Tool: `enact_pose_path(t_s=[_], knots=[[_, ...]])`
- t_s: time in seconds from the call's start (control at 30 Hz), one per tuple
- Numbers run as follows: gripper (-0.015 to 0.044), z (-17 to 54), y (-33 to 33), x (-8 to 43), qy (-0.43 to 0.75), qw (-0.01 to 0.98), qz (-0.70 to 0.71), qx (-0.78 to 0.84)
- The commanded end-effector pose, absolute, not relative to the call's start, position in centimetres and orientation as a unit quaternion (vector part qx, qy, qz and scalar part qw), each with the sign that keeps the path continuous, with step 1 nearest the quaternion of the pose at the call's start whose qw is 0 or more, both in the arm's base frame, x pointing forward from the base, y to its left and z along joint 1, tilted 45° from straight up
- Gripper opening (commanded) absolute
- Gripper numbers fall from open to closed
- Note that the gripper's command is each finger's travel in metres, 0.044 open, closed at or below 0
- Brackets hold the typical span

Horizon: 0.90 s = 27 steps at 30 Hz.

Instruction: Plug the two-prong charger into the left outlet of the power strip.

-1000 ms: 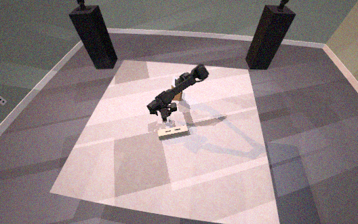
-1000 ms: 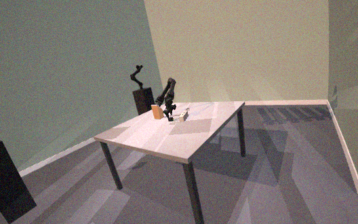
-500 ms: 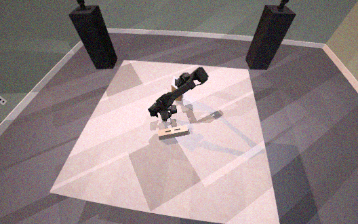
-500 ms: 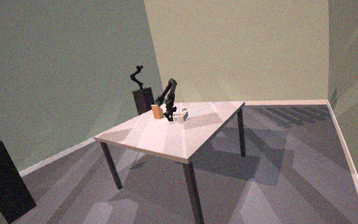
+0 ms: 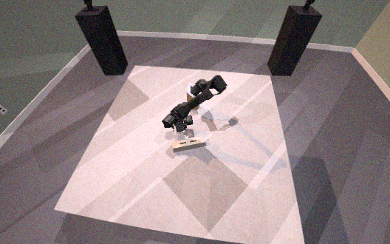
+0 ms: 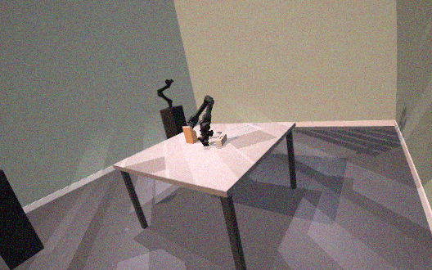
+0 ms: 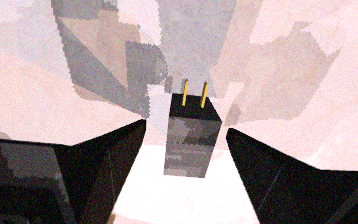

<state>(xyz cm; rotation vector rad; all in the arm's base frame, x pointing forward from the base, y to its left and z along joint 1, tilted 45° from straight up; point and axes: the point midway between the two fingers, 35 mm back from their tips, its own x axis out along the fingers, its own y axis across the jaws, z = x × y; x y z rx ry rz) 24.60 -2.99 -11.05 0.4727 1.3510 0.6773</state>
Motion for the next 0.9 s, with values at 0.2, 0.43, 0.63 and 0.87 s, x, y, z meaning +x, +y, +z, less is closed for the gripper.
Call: enact_pose_path(t_s=[0.2,0.43,0.63,0.87], knots=[[0.0118,-11.0,-3.0,24.6,0.607,0.703,0.305,0.212],[0.0013,-10.7,-3.4,24.6,0.607,0.703,0.304,0.212],[0.0000,-9.0,-5.1,24.2,0.607,0.703,0.303,0.213],[0.0000,-7.1,-6.8,23.5,0.607,0.702,0.303,0.216]])
